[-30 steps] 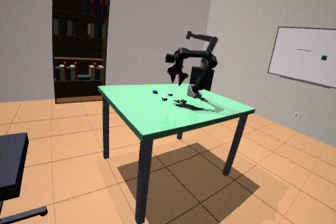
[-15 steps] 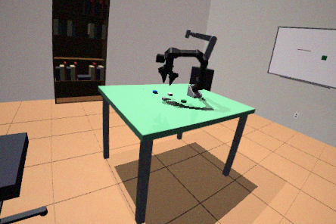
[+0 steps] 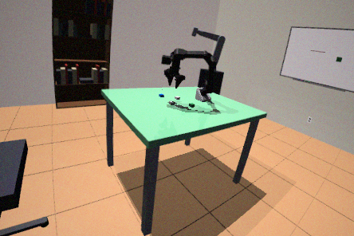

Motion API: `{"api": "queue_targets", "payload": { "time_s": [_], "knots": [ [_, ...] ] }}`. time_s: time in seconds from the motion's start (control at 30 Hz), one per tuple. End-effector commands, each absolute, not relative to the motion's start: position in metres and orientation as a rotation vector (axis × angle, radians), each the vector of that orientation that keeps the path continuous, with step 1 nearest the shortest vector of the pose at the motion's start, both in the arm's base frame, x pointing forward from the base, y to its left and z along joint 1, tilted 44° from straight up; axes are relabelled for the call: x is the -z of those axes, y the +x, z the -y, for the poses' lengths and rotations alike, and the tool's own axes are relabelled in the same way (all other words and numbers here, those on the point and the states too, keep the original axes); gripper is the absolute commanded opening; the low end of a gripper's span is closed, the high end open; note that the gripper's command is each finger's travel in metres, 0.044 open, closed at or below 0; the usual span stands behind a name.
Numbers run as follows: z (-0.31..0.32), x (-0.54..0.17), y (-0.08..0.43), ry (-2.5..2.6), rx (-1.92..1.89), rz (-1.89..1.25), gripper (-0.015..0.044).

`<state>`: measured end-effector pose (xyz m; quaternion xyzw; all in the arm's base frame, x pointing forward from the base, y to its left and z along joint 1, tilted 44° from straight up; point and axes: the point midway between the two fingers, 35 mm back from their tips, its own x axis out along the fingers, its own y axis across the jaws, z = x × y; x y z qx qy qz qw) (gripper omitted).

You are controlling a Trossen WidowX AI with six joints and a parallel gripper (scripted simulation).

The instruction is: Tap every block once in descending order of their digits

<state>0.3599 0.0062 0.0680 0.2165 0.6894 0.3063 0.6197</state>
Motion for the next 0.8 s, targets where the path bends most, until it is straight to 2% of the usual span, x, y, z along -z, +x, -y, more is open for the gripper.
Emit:
{"api": "queue_targets", "payload": {
  "time_s": [0.0,0.3,0.77],
  "knots": [
    [0.031,-0.035,0.364,0.497,-0.687,-1.593,0.04],
    [0.126,0.053,0.35,0.49,-0.694,-1.591,0.04],
    [0.127,0.054,0.349,0.49,-0.694,-1.59,0.04]
  ]
}}
